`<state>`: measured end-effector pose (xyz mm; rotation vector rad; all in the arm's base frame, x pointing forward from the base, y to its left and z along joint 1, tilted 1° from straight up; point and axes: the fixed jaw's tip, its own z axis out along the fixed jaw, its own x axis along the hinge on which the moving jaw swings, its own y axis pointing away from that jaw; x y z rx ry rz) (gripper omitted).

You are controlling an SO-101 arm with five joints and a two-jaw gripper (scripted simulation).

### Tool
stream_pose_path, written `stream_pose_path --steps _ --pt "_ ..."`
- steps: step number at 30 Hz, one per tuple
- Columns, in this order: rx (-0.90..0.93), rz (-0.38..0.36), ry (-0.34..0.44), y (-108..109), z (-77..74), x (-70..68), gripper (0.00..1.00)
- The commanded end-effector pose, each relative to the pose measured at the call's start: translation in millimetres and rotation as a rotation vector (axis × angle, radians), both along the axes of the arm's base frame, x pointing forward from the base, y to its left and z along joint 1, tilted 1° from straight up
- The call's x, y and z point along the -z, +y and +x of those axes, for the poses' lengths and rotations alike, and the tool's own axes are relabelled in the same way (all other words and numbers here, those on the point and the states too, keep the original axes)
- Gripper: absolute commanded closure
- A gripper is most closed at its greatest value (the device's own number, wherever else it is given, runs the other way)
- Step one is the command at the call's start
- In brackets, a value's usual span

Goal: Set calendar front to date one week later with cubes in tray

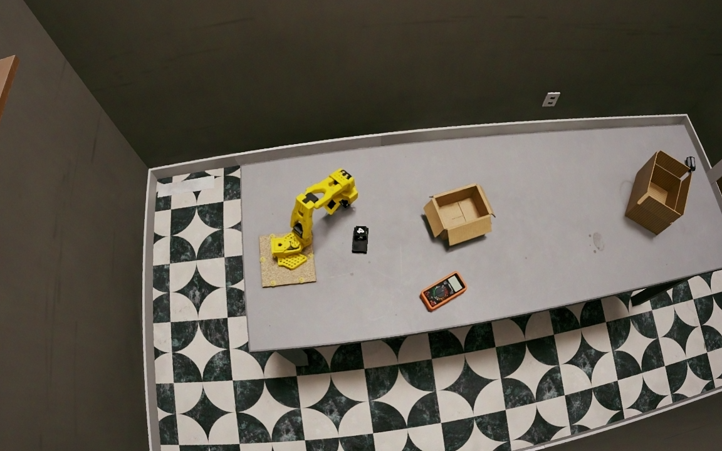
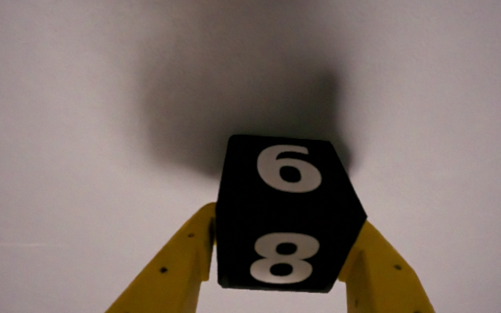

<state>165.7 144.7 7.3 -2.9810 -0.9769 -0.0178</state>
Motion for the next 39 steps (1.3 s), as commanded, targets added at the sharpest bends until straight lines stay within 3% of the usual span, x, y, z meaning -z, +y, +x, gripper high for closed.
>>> stream_pose_path --steps 1,23,39 --pt "0.004 -0.008 0.01 0.4 -2.2 1.8 1.0" --pt "0.004 -0.008 0.01 1.3 -2.1 -44.3 1.0" --pt "0.046 -0.005 0.007 1.1 -2.9 -47.0 1.0"
